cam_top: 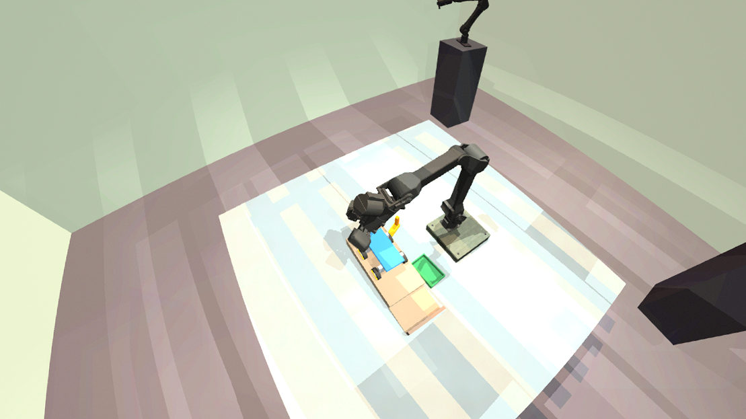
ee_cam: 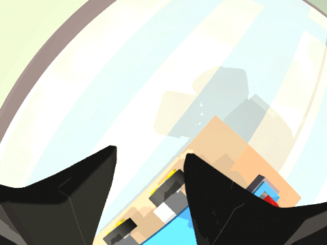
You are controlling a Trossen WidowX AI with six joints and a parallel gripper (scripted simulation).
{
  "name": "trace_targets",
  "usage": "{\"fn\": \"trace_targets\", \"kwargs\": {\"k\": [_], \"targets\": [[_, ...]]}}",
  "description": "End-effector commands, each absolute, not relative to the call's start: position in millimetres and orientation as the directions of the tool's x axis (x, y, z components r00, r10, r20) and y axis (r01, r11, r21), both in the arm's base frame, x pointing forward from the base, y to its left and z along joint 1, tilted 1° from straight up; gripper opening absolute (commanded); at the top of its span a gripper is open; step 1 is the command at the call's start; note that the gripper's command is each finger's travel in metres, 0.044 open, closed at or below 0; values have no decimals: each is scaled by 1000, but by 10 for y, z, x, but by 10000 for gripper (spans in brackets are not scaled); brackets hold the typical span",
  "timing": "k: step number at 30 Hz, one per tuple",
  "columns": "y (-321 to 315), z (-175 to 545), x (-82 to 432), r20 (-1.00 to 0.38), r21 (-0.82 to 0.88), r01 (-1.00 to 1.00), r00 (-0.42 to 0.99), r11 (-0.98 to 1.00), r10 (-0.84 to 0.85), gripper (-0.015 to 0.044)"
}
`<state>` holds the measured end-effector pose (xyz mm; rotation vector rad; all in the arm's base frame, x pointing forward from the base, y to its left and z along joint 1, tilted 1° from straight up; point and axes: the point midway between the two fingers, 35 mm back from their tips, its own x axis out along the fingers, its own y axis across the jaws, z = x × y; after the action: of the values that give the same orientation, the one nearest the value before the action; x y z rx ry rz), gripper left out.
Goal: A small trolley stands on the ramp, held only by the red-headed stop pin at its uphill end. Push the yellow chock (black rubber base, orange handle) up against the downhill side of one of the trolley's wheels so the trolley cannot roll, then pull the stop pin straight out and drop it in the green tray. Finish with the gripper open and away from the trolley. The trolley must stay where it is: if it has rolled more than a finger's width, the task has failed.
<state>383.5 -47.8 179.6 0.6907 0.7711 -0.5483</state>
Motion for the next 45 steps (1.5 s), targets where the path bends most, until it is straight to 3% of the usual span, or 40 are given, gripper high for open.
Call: {"fn": "trace_targets", "kwargs": {"k": [1,11,22,45], "targets": [[-705,1695,3633,-815,308,719,538,623,-217,190],[-1222,1451,2923,-923,163,817,324,552,-207,190],[-1225,1250,1890,-1000,16,883,18,468,0,190],[-1219,798,1879,-1000,14,884,13,467,5,190]]}}
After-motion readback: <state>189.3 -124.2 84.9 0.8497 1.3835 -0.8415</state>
